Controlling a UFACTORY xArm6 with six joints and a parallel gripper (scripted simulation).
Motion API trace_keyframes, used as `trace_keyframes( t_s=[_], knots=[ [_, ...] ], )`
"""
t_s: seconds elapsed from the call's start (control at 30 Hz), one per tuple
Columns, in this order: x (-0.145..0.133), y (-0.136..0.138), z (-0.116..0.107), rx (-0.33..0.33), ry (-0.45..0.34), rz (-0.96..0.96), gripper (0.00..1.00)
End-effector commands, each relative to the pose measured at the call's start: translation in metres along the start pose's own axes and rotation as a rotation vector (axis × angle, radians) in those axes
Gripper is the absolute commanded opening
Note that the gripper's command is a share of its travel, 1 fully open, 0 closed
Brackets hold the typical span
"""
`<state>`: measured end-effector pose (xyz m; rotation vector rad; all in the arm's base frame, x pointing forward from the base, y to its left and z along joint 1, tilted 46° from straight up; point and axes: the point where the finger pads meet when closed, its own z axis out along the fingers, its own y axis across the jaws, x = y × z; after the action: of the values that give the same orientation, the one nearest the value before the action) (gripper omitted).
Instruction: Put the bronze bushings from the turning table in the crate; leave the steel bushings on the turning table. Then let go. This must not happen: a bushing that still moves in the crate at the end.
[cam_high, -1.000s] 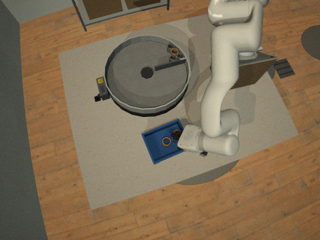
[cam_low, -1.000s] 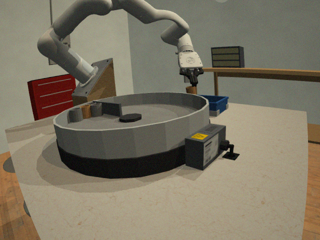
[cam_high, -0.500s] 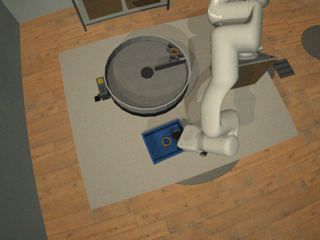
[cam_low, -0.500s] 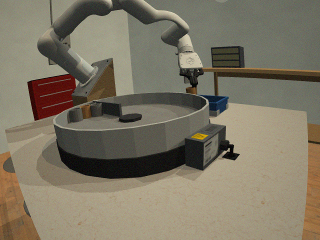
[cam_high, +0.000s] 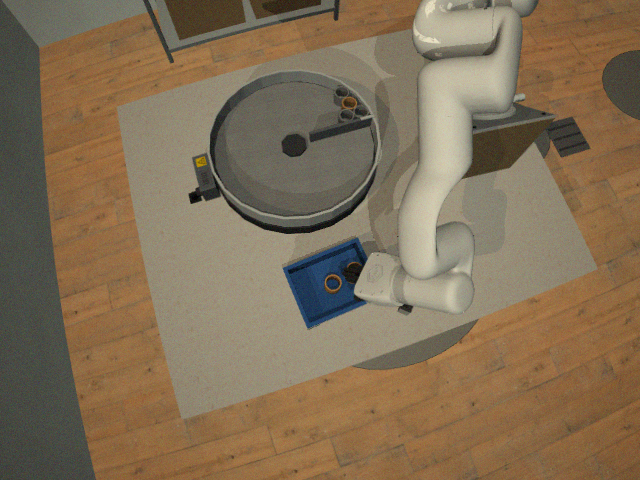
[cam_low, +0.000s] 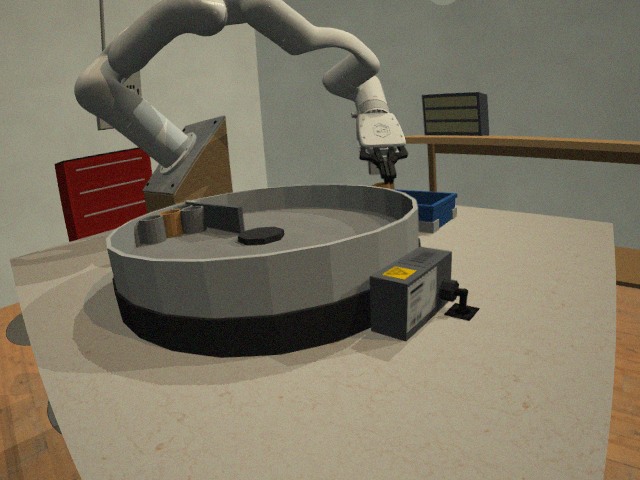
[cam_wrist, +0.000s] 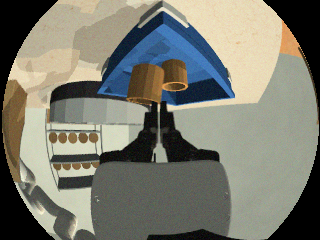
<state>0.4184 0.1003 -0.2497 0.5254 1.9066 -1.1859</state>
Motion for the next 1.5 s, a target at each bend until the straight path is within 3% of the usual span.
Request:
trace_keyframes(
  t_s=[0.0,1.47],
  knots=[
    [0.004,0.002,0.005,-0.003,0.0,0.004,0.0],
    [0.013,0.002,0.016,-0.003,0.0,0.004,0.0]
  ],
)
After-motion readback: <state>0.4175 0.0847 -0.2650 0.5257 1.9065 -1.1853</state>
